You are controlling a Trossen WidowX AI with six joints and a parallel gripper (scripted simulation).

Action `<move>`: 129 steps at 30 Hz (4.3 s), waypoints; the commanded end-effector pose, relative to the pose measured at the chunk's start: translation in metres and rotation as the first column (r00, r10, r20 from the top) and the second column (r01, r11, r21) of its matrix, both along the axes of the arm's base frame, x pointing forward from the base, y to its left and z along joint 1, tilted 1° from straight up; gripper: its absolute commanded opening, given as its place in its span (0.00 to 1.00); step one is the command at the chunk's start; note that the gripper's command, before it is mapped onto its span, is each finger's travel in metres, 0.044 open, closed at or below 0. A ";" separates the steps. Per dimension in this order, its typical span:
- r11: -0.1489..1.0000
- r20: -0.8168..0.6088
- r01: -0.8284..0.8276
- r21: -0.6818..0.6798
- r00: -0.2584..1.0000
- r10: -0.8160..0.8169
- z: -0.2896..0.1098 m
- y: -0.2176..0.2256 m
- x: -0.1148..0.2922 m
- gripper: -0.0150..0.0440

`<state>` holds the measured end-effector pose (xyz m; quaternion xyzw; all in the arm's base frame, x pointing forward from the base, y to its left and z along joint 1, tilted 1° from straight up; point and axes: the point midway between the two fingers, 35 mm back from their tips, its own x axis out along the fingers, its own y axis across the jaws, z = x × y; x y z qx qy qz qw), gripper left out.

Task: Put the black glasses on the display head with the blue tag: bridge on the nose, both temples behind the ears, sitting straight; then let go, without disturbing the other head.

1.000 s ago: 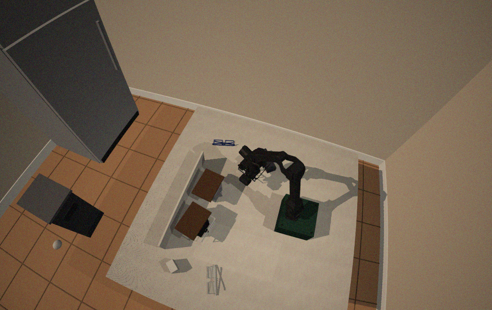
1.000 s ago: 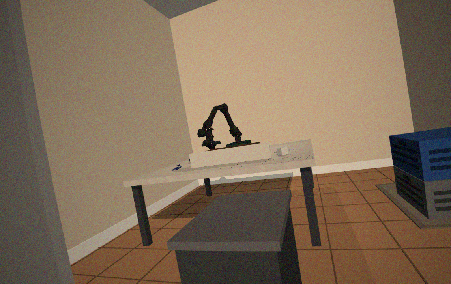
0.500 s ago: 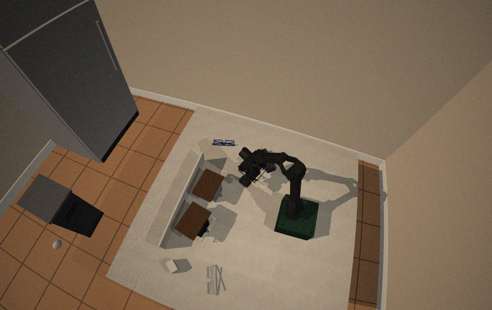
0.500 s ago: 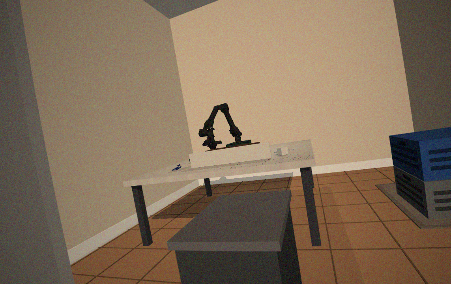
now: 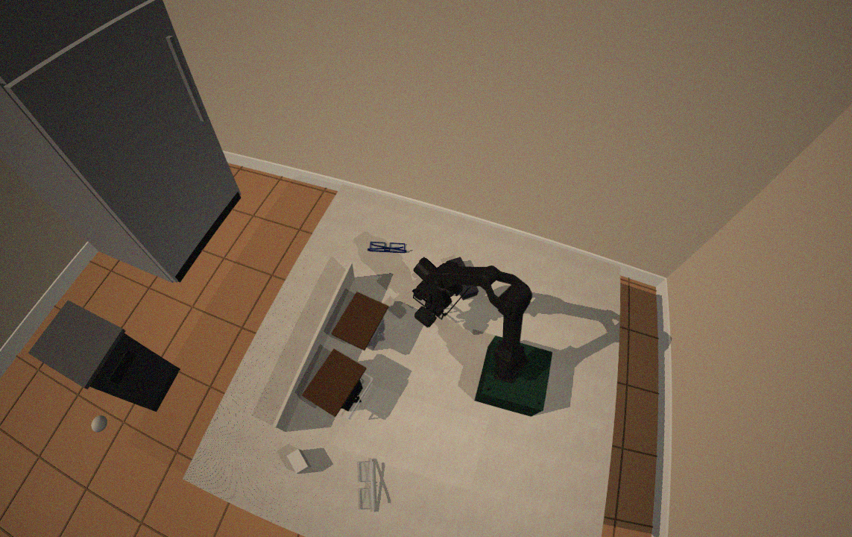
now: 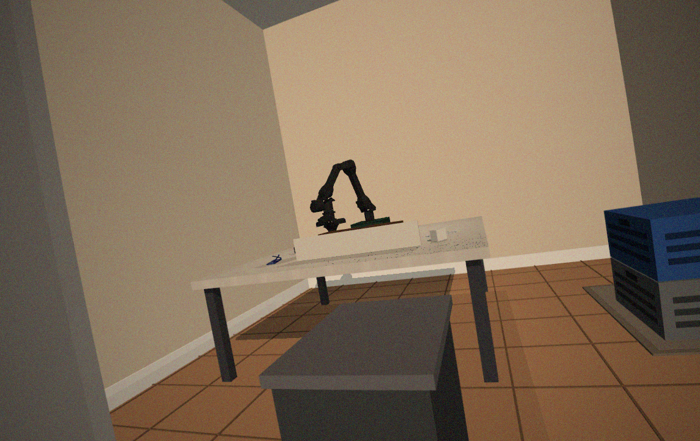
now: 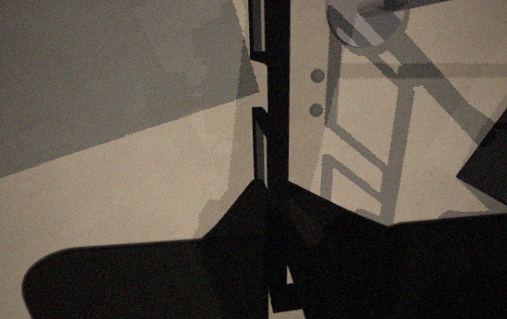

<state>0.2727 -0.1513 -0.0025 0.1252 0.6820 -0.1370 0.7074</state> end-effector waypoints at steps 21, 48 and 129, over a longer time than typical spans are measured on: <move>1.000 -0.004 0.003 0.005 1.000 -0.003 -0.002 0.013 -0.010 0.25; 1.000 -0.005 0.003 0.006 1.000 -0.003 -0.003 0.022 -0.022 0.25; 0.855 0.171 -0.517 0.042 0.846 0.504 0.072 0.002 -0.041 0.25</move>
